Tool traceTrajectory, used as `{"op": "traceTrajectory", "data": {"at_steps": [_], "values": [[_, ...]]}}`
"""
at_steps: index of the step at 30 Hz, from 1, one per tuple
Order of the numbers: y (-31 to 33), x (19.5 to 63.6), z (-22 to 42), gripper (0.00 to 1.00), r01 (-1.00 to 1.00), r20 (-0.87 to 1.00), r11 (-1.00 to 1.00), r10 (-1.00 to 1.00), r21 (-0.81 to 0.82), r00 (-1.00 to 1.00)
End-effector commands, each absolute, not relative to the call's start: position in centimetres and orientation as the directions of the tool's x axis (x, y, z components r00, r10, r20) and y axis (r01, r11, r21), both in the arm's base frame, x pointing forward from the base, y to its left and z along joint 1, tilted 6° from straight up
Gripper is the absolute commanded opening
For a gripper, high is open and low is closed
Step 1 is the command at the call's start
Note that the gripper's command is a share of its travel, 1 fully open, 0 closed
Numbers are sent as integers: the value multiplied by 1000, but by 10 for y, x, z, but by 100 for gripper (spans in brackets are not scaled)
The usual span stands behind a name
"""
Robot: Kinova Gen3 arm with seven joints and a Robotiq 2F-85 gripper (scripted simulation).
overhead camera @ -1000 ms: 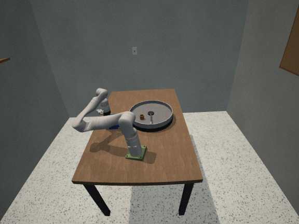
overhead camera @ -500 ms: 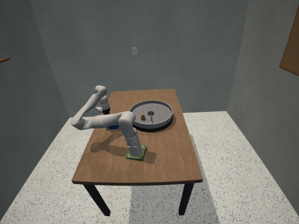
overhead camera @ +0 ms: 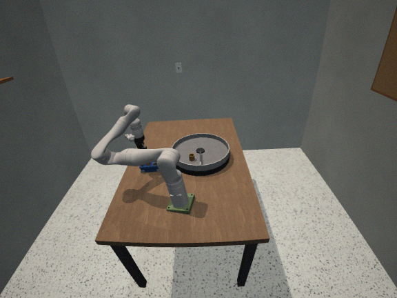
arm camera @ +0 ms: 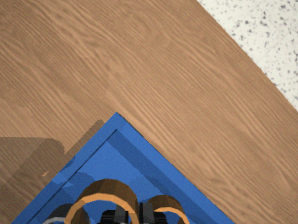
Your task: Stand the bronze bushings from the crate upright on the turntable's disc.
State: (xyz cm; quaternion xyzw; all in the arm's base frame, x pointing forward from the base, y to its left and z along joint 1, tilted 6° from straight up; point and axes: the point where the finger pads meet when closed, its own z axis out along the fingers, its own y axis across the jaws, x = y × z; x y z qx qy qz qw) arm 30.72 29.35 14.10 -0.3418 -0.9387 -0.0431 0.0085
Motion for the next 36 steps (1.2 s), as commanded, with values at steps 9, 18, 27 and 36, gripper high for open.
{"op": "traceTrajectory", "data": {"at_steps": [9, 18, 27, 36], "values": [[293, 307, 171, 0, 633, 55, 770, 630, 84, -774], [293, 306, 171, 0, 635, 56, 768, 632, 84, -773], [293, 306, 171, 0, 635, 56, 768, 632, 84, -773], [293, 306, 171, 0, 635, 56, 768, 632, 84, -773]]}}
